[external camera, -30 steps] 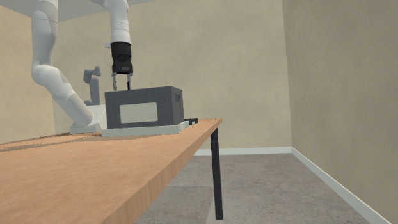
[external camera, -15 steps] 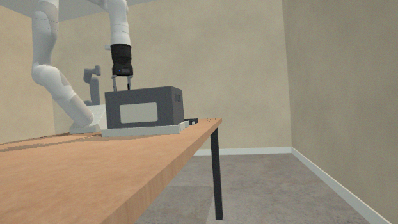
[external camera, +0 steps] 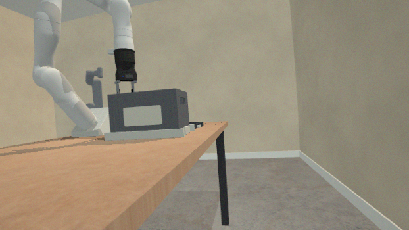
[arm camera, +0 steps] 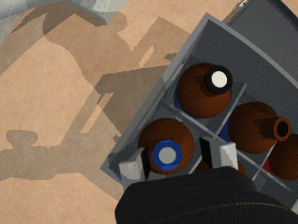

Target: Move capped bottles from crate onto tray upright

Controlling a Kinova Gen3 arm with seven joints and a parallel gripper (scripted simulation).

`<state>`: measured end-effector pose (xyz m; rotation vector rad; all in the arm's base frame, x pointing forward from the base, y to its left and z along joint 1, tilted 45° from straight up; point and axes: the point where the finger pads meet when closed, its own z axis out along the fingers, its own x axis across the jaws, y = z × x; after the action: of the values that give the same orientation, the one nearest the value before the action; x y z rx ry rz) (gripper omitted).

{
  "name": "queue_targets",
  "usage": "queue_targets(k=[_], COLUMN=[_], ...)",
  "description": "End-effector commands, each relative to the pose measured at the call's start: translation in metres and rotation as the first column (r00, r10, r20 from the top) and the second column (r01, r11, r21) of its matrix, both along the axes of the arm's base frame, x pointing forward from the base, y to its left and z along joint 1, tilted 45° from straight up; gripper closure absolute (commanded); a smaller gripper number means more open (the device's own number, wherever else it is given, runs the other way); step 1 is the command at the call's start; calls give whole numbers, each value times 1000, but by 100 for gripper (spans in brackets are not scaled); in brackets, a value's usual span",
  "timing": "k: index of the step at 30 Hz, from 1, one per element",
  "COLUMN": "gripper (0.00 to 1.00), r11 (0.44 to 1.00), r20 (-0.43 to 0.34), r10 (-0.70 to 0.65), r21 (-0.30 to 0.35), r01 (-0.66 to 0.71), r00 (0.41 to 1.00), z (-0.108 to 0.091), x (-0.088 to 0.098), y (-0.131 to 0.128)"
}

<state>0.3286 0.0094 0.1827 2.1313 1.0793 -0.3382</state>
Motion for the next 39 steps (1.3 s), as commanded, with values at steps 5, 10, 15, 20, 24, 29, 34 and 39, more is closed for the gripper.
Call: queue_targets(k=[5, 10, 15, 20, 24, 29, 34, 39], gripper=[0, 0, 0, 0, 0, 0, 0, 0], r11=[1000, 1000, 1000, 1000, 1000, 1000, 1000, 1000], r20=[-10, -12, -5, -9, -12, -3, -6, -10], r10=[8, 9, 3, 6, 9, 2, 4, 7], r21=[-11, -13, -5, -9, -13, -3, -7, -11], r01=[-8, -9, -3, -6, -9, -2, -5, -8], r00=[1000, 1000, 1000, 1000, 1000, 1000, 1000, 1000], z=[-7, -9, -12, -16, -19, -19, -20, -21], x=[0, 0, 0, 1, 1, 1, 1, 1], y=[-10, -13, -14, -19, -24, -21, -23, -25])
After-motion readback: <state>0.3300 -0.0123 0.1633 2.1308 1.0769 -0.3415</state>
